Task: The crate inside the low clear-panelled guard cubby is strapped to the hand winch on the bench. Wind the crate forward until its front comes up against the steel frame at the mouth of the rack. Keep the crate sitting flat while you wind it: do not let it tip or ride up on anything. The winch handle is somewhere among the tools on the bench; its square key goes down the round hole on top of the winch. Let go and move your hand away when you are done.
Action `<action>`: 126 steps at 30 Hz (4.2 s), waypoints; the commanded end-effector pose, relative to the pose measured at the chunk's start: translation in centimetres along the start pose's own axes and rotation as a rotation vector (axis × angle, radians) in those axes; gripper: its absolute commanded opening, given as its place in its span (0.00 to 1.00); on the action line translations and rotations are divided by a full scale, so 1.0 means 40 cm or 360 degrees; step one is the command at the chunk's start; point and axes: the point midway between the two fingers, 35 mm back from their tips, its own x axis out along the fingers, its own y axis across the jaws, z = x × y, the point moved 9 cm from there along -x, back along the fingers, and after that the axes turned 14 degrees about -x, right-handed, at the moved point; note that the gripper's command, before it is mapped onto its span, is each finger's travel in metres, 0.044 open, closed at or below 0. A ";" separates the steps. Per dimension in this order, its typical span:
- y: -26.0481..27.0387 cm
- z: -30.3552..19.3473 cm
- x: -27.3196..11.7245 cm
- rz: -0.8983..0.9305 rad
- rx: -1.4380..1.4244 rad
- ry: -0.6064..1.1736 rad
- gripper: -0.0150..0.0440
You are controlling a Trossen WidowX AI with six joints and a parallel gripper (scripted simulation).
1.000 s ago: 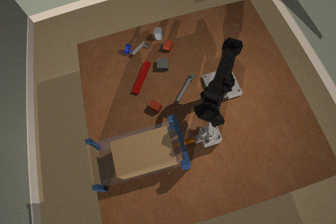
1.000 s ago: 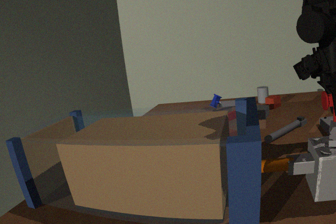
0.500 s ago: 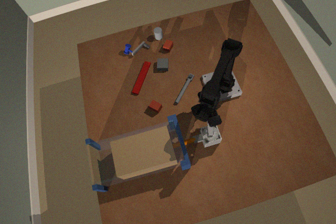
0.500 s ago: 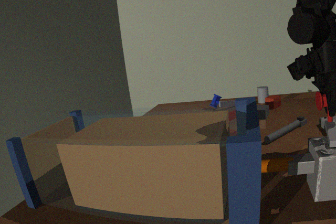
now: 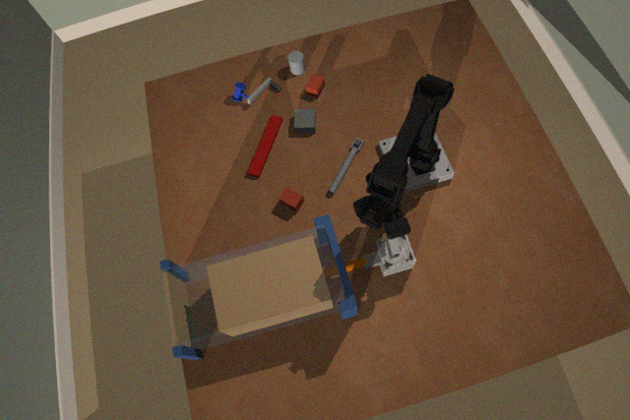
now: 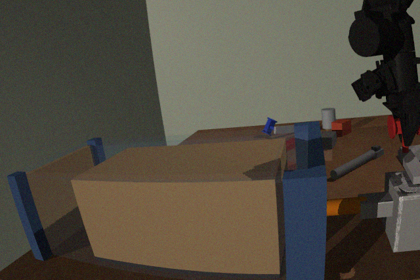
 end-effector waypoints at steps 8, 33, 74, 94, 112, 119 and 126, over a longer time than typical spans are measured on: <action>-0.009 0.053 -0.001 -0.0020 0.0028 -0.0055 0.25; -0.006 0.115 -0.003 -0.0020 0.0028 -0.0058 0.25; 0.034 0.210 -0.008 -0.0017 0.0028 -0.0063 0.25; 0.067 0.248 -0.010 -0.0016 0.0029 -0.0065 0.25; 0.103 0.276 -0.011 -0.0014 0.0029 -0.0066 0.25; 0.117 0.285 -0.012 -0.0013 0.0029 -0.0067 0.25; 0.134 0.293 -0.012 -0.0012 0.0029 -0.0067 0.25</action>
